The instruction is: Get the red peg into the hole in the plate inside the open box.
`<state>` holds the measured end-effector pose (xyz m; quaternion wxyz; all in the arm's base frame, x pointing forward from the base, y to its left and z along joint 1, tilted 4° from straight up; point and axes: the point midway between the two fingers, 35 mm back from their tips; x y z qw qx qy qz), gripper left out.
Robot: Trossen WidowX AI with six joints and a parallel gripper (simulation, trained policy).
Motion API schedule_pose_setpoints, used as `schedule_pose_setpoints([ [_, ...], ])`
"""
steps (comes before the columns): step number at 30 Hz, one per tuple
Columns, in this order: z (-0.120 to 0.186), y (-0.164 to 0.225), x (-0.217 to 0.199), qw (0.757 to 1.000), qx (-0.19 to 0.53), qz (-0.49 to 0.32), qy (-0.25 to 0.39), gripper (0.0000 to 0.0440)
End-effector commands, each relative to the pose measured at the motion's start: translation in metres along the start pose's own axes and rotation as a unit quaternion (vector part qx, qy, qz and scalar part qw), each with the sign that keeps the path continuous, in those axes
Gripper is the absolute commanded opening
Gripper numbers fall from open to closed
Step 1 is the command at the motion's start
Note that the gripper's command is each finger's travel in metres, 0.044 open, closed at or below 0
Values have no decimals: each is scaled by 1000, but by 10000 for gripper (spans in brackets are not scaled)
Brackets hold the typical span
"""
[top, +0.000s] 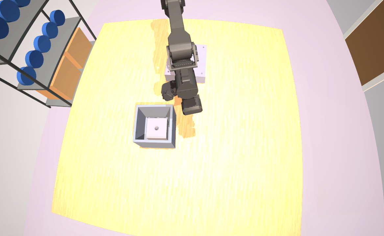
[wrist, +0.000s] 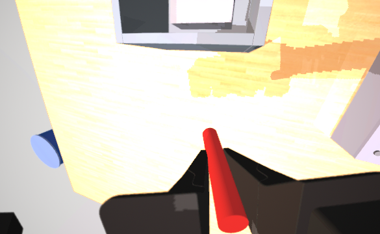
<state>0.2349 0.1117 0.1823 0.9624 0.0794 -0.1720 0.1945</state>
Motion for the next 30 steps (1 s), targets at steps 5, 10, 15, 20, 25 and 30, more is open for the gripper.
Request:
schedule_pose_setpoints([
  [5,11,-33,4,999,-38,-12,5,0],
  [10,12,-51,4,998,-52,-22,16,0],
  [15,12,-68,4,997,-62,-32,28,0],
  [20,10,-83,4,996,-67,-41,40,0],
  [25,7,-98,4,995,-69,-49,51,0],
  [30,2,-111,4,994,-68,-54,61,0],
])
Point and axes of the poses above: the point midway between the two fingers, 35 mm back from their tips, its own z axis back along the fingers, its own x axis across the jaws, y = z × x
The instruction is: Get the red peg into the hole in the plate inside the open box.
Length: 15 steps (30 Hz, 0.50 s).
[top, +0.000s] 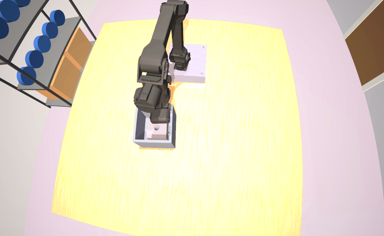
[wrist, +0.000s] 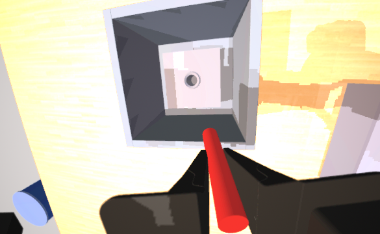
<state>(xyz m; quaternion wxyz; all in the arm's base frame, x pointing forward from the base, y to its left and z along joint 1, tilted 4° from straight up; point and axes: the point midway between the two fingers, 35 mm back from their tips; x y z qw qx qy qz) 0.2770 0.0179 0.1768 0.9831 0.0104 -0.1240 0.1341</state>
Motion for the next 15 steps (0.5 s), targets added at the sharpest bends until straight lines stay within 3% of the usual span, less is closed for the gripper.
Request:
schedule_pose_setpoints([
  [1,-3,-9,4,1000,1,0,5,0],
  [15,-32,-39,8,999,9,-4,31,0],
])
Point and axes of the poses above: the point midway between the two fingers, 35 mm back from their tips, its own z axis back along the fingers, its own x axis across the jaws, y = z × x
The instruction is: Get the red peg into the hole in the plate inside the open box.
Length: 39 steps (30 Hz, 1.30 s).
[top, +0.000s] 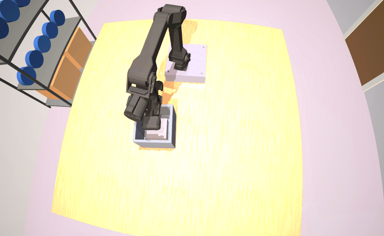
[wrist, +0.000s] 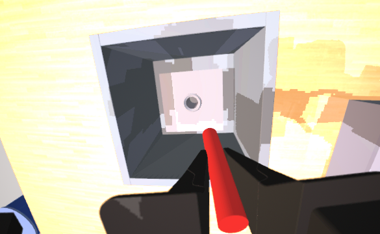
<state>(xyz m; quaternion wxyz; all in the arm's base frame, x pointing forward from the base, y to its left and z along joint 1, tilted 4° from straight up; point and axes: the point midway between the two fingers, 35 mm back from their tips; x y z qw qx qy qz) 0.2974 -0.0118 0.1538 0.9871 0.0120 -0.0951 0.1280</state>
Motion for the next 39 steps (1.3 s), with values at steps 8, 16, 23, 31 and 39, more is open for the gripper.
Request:
schedule_pose_setpoints([
  [8,-29,-14,4,1000,14,8,15,0],
  [16,-51,-16,9,999,29,17,17,0],
  [23,-70,-18,14,999,37,33,18,0],
  [31,-91,-19,16,998,39,50,24,0],
  [39,-101,-20,15,996,41,63,42,108],
])
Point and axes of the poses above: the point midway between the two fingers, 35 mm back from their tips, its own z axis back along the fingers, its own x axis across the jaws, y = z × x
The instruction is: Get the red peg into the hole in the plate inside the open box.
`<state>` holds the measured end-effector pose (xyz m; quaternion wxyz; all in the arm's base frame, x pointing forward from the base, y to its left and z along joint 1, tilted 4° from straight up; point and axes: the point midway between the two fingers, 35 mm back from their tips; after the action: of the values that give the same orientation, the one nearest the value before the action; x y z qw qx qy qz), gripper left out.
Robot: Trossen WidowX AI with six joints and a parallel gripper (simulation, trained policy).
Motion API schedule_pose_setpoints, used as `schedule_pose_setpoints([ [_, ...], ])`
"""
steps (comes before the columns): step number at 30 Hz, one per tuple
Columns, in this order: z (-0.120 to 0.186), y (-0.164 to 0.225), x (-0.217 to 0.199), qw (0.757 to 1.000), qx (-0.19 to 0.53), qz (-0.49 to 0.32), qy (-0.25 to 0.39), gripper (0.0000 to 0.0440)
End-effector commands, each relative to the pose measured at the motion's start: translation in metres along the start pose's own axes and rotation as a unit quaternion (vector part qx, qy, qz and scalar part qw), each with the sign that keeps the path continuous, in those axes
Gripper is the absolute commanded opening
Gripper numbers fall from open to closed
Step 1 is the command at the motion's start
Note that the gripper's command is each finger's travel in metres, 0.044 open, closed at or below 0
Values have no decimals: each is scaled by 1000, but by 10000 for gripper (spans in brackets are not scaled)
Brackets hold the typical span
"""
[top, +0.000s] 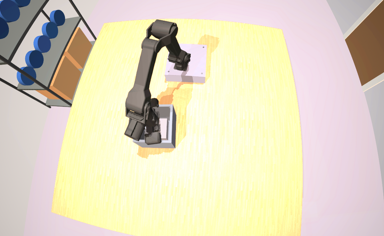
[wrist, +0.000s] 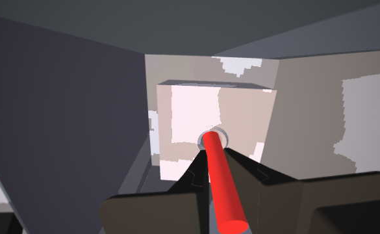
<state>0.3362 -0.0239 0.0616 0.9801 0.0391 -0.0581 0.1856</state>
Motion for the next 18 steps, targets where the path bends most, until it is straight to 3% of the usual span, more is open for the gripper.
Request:
schedule_pose_setpoints([
  [1,-5,1,0,1000,5,8,11,118],
  [11,9,-2,6,1000,30,3,3,114],
  [18,28,-6,17,998,58,-9,-24,158],
])
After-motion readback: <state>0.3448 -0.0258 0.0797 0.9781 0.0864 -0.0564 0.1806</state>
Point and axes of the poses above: the point midway between the two fingers, 35 mm back from their tips, its own z axis back along the fingers, its own x axis across the jaws, y = z × x
